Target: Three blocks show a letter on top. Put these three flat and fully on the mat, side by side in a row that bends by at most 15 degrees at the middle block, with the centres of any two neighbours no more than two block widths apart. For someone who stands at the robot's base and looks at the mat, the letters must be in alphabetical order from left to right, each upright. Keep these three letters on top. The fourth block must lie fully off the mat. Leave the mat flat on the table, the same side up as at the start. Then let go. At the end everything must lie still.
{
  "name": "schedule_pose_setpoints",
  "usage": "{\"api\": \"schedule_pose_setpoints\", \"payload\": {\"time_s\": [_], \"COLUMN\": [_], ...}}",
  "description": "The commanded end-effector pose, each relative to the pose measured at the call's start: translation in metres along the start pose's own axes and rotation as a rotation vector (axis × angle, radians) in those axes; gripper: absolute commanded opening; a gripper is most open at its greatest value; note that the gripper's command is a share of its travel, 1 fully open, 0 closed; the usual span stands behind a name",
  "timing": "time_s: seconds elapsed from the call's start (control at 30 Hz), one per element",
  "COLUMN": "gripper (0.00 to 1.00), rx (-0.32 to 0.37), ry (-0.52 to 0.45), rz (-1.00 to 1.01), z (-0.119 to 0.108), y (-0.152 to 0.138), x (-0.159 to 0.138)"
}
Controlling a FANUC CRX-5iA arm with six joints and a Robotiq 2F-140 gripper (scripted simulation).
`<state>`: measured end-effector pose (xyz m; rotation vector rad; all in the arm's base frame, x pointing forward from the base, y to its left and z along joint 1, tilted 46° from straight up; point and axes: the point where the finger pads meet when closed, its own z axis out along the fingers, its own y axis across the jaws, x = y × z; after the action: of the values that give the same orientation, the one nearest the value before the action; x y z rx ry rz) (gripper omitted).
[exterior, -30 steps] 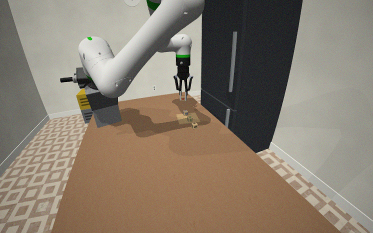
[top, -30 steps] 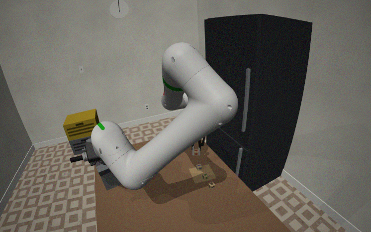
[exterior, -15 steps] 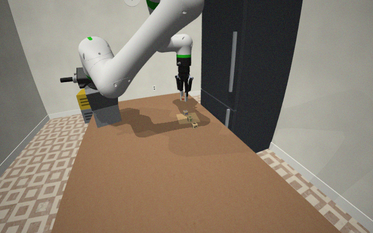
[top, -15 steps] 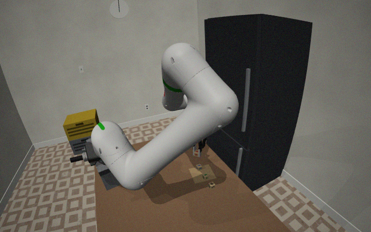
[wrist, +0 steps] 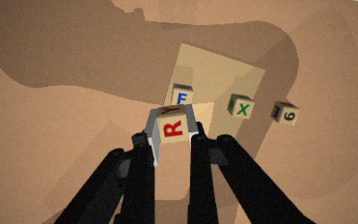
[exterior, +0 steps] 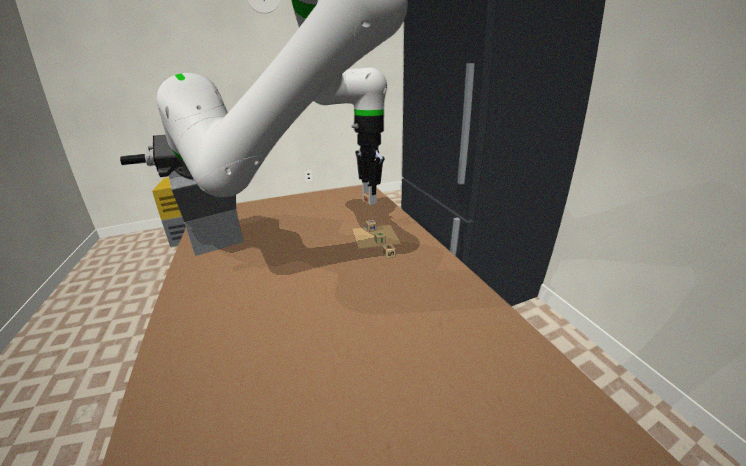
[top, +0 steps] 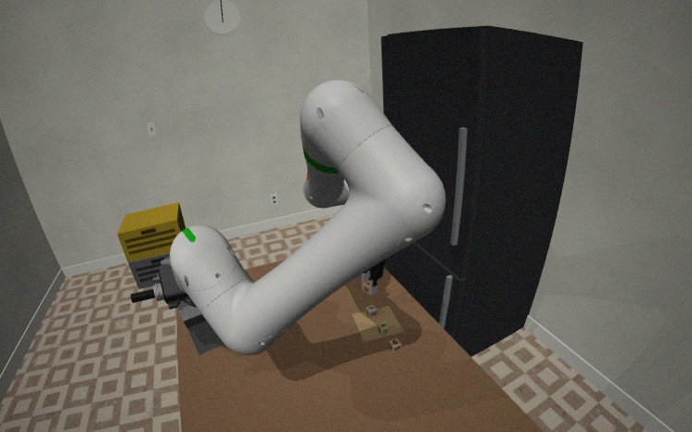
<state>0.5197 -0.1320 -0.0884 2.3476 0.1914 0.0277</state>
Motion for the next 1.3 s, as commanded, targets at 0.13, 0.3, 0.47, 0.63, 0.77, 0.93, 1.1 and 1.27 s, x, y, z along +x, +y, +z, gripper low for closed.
{"api": "schedule_pose_setpoints", "payload": {"time_s": [0.13, 0.3, 0.47, 0.63, 0.77, 0.93, 1.1, 1.27], "gripper": [0.16, 0.16, 0.16, 0.16, 0.16, 0.16, 0.16, 0.16], "rx": [-0.006, -0.005, -0.005, -0.005, -0.004, -0.004, -0.003, -0.003], "ry": [0.010, 0.010, 0.010, 0.011, 0.011, 0.012, 0.012, 0.012], "rz": [0.240, 0.368, 0.444, 0.612, 0.714, 0.843, 0.965, 1.088], "z": [0.000, 0.000, 0.000, -0.001, -0.001, -0.001, -0.001, -0.001], "y": [0.007, 0.011, 0.013, 0.019, 0.022, 0.026, 0.029, 0.033], "x": [-0.002, -0.003, -0.004, -0.005, -0.006, -0.007, -0.008, -0.010]}}
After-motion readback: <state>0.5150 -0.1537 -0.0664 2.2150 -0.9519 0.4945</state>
